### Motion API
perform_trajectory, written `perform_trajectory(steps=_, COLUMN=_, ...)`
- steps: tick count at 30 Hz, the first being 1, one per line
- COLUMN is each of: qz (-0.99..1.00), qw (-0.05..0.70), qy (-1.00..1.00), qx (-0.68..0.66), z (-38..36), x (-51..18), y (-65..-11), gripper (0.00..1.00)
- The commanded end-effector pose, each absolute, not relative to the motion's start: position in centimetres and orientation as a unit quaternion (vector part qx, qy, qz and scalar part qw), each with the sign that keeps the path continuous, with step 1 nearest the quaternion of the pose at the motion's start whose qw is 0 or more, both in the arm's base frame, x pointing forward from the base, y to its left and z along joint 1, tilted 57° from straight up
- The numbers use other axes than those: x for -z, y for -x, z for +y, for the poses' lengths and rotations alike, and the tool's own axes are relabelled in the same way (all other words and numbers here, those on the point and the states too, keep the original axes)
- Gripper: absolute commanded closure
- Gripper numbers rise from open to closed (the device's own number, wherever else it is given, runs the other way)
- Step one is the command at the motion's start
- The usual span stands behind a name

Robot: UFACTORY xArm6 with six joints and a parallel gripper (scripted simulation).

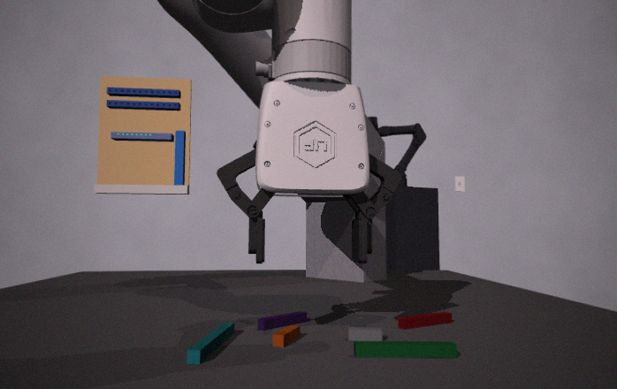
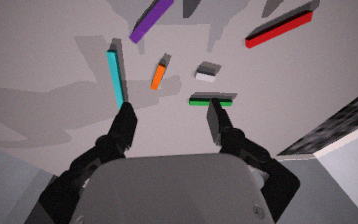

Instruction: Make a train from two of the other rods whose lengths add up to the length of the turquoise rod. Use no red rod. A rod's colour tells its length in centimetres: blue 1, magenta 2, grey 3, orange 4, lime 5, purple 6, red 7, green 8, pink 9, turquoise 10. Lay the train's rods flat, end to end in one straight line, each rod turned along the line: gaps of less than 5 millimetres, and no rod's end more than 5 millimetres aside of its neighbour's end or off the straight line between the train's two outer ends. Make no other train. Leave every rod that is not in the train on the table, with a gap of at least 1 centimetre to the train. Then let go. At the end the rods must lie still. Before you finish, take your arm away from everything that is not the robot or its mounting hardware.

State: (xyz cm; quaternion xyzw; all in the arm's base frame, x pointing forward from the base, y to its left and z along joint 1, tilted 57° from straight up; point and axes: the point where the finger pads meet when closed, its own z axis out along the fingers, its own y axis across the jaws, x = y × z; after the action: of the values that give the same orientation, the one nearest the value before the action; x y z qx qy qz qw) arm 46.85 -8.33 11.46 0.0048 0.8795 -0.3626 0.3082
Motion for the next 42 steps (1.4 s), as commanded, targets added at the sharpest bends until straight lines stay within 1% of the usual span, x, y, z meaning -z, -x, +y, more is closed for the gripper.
perform_trajectory(steps=1, qz=0.877, qw=0.277, qy=0.069, qx=0.387, z=-9.1, x=-11.5, y=-46.0, gripper=0.00)
perform_trajectory(steps=10, qz=0.850, qw=0.201, qy=0.228, qx=0.431, z=-10.8, x=-11.4, y=-44.0, gripper=0.00)
perform_trajectory(steps=12, qz=0.850, qw=0.201, qy=0.228, qx=0.431, z=-10.8, x=-11.4, y=-44.0, gripper=0.00)
perform_trajectory(steps=16, qz=0.826, qw=0.162, qy=0.302, qx=0.447, z=-11.6, x=-11.3, y=-42.9, gripper=0.00)
perform_trajectory(steps=42, qz=0.825, qw=0.160, qy=0.307, qx=0.448, z=-11.6, x=-11.3, y=-42.9, gripper=0.00)
